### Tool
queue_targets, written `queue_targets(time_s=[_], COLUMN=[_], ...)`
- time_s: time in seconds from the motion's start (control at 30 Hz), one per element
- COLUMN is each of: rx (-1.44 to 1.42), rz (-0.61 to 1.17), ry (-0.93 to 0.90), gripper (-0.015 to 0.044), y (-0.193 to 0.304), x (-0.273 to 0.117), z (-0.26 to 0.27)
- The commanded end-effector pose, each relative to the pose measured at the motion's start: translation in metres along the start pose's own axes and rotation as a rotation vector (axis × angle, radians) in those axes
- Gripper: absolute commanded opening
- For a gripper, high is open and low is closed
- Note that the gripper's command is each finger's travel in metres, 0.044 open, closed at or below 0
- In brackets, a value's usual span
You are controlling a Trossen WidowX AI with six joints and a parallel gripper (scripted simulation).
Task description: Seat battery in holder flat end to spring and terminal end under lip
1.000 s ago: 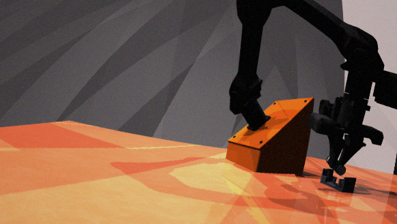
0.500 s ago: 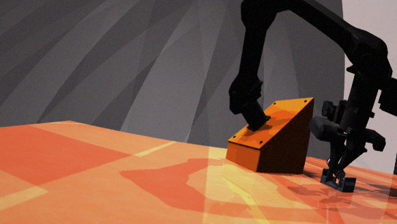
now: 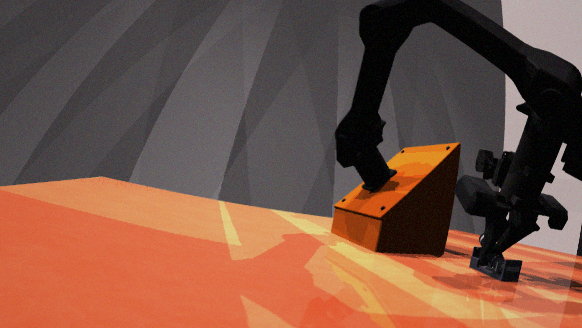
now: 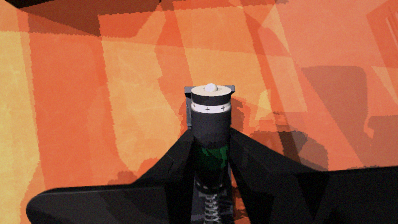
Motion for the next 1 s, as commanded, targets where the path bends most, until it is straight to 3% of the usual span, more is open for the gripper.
queue_targets(time_s=[0.0,0.97], rx=[-0.005,-0.005], rz=[-0.027,-0.035], ry=[-0.001,-0.019], gripper=[0.0067,0.0067], y=[0.004,0.018], x=[0.000,-0.004], z=[-0.001,-0.006])
Point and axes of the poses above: the point midway between the two fingers, 35 mm back from their tips, its own x axis out along the fingers, its own z axis across the jaws, y = z × x, the point moved 10 cm from there along -x, back along the fingers, and after that the axes turned 12 degrees about x, right-handed, at the moved point
